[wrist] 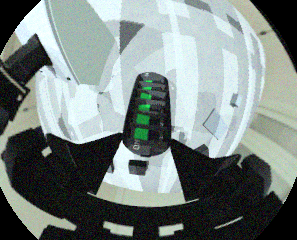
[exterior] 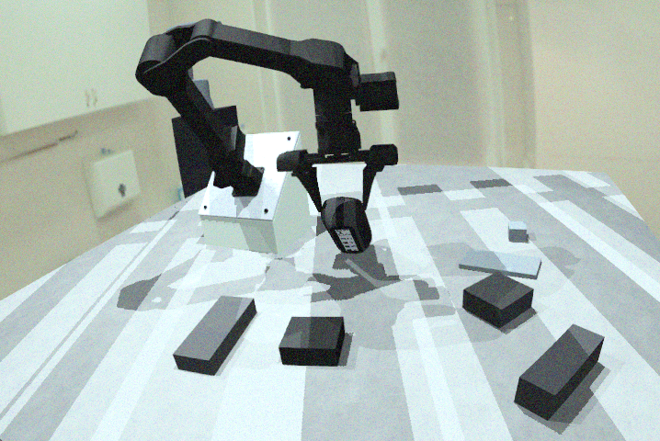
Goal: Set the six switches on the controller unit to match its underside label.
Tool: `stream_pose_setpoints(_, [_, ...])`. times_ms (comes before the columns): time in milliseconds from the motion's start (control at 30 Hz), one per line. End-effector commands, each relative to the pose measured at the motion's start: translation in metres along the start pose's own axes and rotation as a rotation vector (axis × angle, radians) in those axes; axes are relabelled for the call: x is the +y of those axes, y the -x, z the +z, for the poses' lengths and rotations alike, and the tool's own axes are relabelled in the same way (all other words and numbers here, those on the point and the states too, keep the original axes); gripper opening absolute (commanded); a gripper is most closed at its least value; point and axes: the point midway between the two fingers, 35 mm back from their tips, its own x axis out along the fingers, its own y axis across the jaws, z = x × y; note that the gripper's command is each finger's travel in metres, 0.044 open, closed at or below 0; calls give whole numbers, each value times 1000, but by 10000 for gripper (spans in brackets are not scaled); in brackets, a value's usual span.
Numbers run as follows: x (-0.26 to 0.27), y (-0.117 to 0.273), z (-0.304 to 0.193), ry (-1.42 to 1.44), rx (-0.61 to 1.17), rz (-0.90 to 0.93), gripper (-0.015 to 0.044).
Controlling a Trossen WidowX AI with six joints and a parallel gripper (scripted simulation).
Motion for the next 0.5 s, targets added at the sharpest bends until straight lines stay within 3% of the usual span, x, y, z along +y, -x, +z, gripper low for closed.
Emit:
stream_pose_setpoints(0, [-1,2,6,0,-1,2,336])
stream_pose_setpoints(467, [-1,7,17,0,27,1,337])
